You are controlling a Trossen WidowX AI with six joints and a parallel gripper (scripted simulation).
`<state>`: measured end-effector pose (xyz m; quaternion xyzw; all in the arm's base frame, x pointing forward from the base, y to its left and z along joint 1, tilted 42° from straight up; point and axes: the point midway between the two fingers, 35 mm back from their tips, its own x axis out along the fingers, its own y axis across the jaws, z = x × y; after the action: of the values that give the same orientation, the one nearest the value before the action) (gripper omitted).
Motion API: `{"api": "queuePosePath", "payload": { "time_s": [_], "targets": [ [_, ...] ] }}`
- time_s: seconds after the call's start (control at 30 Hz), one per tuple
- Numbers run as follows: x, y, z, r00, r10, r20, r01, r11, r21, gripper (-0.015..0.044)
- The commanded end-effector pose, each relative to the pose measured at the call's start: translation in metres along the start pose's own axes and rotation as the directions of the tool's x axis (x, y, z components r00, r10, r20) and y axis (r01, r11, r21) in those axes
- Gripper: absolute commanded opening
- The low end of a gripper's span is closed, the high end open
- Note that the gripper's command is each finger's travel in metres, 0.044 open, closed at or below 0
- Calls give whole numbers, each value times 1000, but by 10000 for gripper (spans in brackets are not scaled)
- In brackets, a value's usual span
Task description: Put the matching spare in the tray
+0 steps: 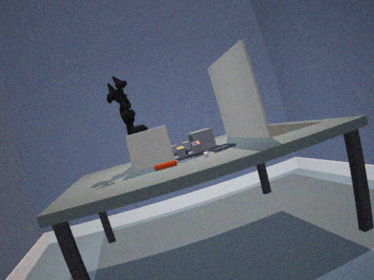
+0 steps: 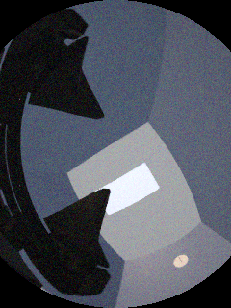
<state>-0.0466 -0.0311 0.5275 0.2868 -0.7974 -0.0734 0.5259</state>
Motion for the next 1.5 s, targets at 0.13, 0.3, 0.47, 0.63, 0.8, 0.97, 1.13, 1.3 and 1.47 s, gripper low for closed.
{"api": "queuePosePath", "payload": {
  "time_s": [0.13, 0.3, 0.47, 0.63, 0.8, 0.97, 1.13, 1.3, 1.47],
  "targets": [
    [0, 0, 0, 1000, 0, 0, 0, 1000, 0, 440],
    [11, -21, -2, 997, -78, -11, 77, 996, -35, 440],
    [32, -77, -8, 960, -276, -42, 269, 955, -127, 440],
    [44, -141, -21, 864, -496, -86, 448, 835, -320, 440],
    [38, -225, -43, 657, -739, -151, 556, 610, -564, 440],
    [8, -302, -67, 371, -908, -193, 511, 373, -774, 440],
    [-42, -367, -91, 42, -977, -208, 332, 210, -920, 440],
    [-108, -416, -120, -295, -933, -204, 78, 189, -979, 440],
    [-183, -445, -142, -594, -789, -155, -148, 297, -943, 440]
  ]
}}
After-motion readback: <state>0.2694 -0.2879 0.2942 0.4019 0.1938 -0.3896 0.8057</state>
